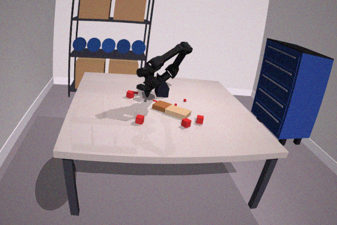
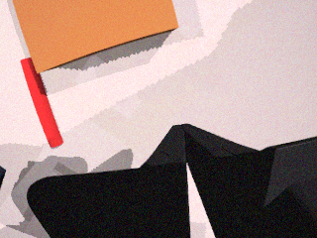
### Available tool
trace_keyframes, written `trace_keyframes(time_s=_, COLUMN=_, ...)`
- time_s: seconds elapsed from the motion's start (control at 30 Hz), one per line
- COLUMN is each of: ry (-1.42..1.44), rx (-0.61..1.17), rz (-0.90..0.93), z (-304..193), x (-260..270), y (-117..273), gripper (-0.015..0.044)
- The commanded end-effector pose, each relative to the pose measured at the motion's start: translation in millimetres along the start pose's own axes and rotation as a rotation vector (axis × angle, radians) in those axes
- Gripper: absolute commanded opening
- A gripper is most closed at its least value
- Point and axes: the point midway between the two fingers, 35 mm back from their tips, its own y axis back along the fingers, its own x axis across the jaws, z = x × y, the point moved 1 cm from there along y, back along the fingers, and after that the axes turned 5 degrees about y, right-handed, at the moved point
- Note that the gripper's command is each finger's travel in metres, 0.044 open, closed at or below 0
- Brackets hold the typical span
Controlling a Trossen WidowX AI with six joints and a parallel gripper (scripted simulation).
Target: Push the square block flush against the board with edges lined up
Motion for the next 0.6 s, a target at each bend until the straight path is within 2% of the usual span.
trace_keyframes(time_s=0.0, ry=-0.023, rx=0.000, rz=-0.001, z=2.0, x=1.1, y=-0.2, gripper=0.0000)
trace_keyframes(time_s=0.57, ry=-0.604, rx=0.007, rz=-0.008, z=49.6, x=40.2, y=6.4, gripper=0.0000)
